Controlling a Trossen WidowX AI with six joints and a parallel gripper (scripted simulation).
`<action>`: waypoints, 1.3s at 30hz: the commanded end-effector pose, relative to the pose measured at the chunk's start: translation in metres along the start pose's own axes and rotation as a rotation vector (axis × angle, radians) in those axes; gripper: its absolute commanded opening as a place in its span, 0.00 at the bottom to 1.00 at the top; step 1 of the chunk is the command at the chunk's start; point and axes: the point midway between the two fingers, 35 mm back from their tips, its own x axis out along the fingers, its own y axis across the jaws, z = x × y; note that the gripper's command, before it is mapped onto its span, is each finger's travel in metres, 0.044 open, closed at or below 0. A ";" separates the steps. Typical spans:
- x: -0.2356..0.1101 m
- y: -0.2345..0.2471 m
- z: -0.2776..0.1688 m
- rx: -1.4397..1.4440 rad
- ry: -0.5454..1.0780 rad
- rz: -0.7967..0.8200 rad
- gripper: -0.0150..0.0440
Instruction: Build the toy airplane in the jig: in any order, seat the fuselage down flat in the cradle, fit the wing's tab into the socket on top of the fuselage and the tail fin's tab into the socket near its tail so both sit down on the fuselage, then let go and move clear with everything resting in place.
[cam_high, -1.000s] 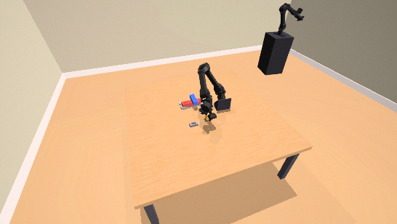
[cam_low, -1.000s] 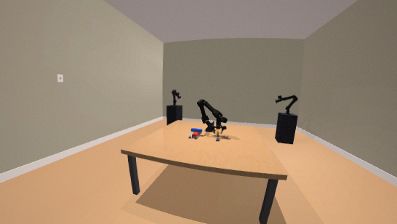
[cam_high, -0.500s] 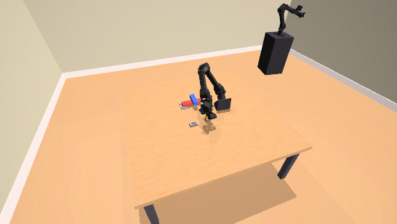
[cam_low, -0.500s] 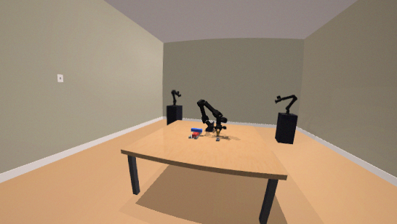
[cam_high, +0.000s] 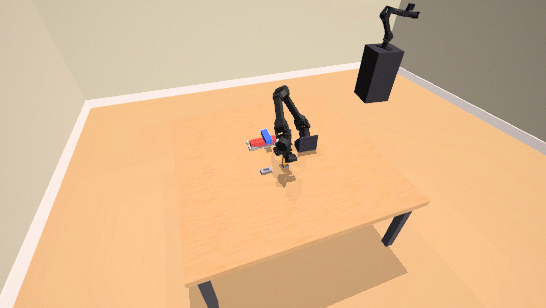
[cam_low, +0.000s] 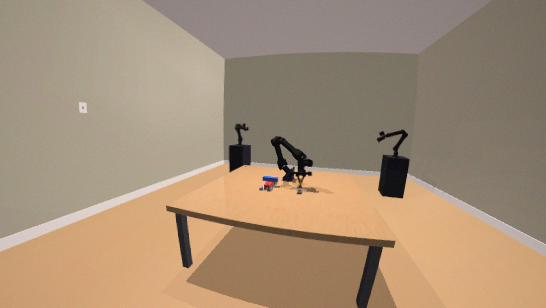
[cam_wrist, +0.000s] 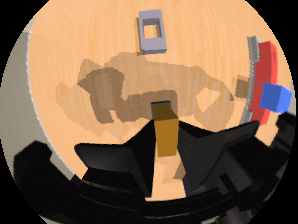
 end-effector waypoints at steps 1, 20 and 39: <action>-0.013 0.003 0.003 0.006 -0.005 0.012 0.25; -0.070 0.004 0.002 -0.016 0.008 -0.008 0.25; -0.115 -0.002 -0.005 -0.030 0.018 -0.029 0.25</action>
